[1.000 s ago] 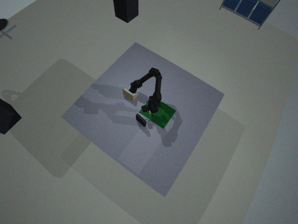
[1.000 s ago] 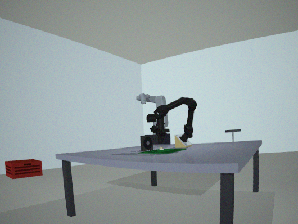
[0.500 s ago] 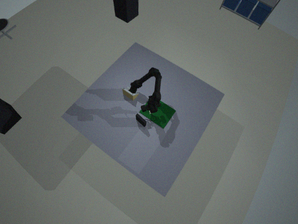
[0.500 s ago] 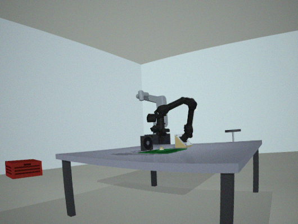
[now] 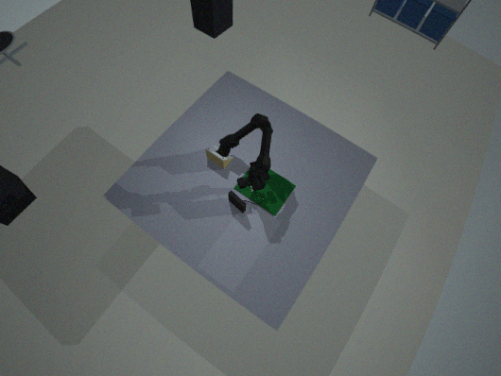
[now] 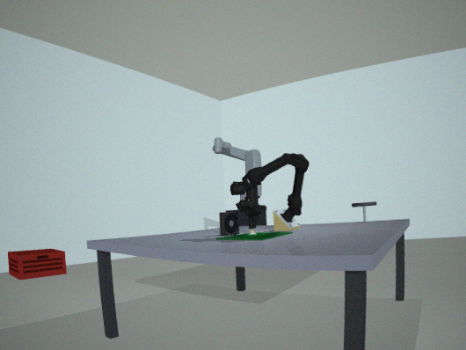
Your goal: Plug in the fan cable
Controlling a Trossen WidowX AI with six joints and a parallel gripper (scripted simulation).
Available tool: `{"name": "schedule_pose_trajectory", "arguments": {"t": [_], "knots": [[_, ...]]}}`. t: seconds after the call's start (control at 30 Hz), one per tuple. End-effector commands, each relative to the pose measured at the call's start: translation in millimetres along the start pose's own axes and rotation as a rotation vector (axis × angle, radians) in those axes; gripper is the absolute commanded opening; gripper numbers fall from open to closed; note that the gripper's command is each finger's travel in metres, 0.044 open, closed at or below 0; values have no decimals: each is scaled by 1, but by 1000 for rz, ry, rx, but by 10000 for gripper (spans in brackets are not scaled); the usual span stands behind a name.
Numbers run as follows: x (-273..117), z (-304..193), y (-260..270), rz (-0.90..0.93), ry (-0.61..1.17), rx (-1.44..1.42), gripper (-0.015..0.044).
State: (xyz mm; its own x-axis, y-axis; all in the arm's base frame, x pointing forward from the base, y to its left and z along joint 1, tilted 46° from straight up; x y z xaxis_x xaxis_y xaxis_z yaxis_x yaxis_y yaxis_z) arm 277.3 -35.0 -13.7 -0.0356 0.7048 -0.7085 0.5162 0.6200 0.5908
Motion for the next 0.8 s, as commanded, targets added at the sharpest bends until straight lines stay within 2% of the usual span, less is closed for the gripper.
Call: {"name": "schedule_pose_trajectory", "arguments": {"t": [0.0,0.77], "knots": [[2,1,0,7,-2,5,0],[3,2,1,7,-2,17,0]]}}
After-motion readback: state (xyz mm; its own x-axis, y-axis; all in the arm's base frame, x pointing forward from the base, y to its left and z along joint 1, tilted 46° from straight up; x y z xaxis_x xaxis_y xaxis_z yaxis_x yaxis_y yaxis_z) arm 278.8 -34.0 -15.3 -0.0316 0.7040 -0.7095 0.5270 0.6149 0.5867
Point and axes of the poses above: the point midway between the two fingers, 35 mm back from their tips, its own x axis out along the fingers, its own y axis across the jaws, z = x × y, the point moved 1 cm from there along -x, back along the fingers, and after that the axes turned 2 degrees about x, right-handed, at the moved point
